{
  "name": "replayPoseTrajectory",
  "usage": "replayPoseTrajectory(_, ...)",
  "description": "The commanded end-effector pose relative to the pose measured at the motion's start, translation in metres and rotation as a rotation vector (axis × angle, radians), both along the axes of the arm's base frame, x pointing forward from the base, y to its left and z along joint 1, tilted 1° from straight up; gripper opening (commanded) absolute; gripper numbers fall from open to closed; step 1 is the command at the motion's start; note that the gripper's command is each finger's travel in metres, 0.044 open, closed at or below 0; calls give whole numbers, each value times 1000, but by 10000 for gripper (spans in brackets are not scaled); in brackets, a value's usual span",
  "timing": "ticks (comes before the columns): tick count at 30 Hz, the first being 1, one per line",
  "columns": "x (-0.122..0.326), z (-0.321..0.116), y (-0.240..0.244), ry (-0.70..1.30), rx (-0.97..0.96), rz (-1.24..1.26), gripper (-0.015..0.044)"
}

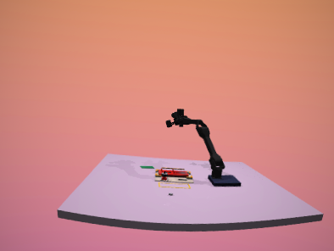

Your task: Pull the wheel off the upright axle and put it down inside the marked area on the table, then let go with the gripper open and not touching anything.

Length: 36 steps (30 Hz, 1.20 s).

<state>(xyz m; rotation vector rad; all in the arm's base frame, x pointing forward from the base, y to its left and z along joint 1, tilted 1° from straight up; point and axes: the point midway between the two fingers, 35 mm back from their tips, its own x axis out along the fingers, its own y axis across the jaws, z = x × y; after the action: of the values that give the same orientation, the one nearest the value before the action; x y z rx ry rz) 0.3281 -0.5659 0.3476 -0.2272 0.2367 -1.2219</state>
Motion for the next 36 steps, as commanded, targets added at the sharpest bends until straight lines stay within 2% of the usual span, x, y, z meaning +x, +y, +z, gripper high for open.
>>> replayPoseTrajectory(1,2,-1,1,-3,5,4,374)
replayPoseTrajectory(4,28,-13,23,-44,84,57,300)
replayPoseTrajectory(12,105,-55,110,-155,375,201,300)
replayPoseTrajectory(20,155,-96,215,-213,687,275,300)
replayPoseTrajectory(28,173,-134,330,-213,999,265,300)
replayPoseTrajectory(36,157,-168,444,-155,1276,162,300)
